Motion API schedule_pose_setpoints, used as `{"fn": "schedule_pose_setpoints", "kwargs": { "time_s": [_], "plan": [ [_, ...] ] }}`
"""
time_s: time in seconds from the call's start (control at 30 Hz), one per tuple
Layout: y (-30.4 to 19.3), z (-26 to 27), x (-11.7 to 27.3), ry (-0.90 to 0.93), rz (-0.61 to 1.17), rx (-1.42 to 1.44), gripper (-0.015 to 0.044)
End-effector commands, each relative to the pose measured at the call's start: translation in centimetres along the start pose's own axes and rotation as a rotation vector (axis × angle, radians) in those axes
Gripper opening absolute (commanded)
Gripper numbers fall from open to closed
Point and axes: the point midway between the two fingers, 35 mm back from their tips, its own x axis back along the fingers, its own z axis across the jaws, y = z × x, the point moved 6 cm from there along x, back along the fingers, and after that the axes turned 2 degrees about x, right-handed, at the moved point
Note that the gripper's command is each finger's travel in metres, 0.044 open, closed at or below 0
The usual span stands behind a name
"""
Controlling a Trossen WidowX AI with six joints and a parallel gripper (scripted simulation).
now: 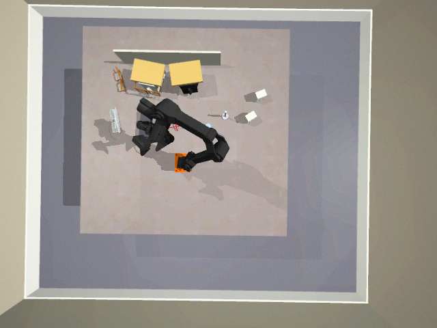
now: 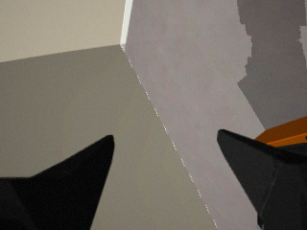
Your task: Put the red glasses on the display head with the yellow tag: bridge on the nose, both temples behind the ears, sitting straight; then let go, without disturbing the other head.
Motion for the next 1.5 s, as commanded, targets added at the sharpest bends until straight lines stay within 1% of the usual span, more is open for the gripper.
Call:
{"fn": "schedule_pose_setpoints", "kwargs": {
  "time_s": [0.0,0.03,0.23,0.3,0.53,0.67,0.8,0.87,1.2,1.3,1.47],
  "plan": [
    [0.0,0.0,0.0,0.000,0.000,0.000,0.0426],
    [0.0,0.0,0.0,0.000,0.000,0.000,0.0440],
    [0.0,0.0,0.0,0.000,0.000,0.000,0.0440],
    [0.5,-0.7,0.1,-0.037,-0.020,0.010,0.0387],
    [4.5,-8.6,2.4,-0.455,-0.151,0.080,0.0204],
    [5.9,-13.3,4.2,-0.715,-0.153,0.093,0.0200],
    [6.4,-17.6,6.2,-0.957,-0.098,0.088,0.0200],
    [6.4,-19.2,7.0,-1.044,-0.064,0.082,0.0200],
    [6.2,-19.6,7.2,-1.060,-0.056,0.081,0.0200],
    [6.2,-19.6,7.2,-1.060,-0.056,0.081,0.0121],
    [6.2,-19.6,7.2,-1.060,-0.056,0.081,0.0120]
  ]
}}
